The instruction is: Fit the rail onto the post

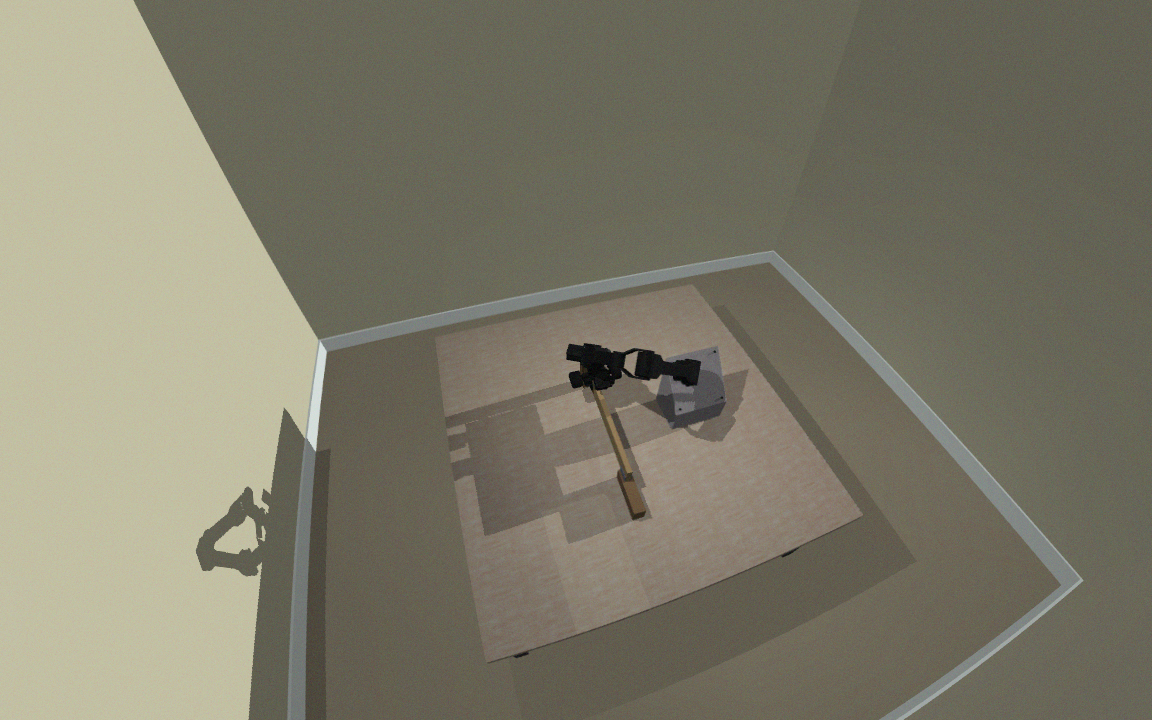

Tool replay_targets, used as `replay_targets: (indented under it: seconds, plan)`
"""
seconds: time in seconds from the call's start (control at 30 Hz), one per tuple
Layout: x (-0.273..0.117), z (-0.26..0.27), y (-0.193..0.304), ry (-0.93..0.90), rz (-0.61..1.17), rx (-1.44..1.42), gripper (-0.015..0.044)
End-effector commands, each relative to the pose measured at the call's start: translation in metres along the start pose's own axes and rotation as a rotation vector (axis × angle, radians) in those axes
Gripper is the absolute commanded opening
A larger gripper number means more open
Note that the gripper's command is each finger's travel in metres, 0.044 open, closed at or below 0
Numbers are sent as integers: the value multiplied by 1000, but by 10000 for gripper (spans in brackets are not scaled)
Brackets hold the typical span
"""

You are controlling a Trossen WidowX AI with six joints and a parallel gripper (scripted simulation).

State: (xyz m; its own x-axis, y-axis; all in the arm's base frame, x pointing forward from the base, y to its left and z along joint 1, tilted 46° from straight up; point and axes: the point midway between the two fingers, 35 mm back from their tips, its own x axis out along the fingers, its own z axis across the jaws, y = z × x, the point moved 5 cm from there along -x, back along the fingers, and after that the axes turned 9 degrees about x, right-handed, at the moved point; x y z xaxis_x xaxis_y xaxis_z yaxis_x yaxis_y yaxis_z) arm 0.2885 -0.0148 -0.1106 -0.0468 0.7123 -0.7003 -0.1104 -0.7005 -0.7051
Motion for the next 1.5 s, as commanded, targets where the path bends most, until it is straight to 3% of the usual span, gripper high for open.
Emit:
replay_targets:
  seconds: [0.0, 0.7, 1.27, 1.47]
  plan:
    - [-1, -1, 2, 4, 0, -2, 0]
    - [-1, -2, 8, 4, 0, -3, 0]
    - [0, -1, 6, 0, 0, 0, 440]
    - [0, -1, 6, 0, 0, 0, 440]
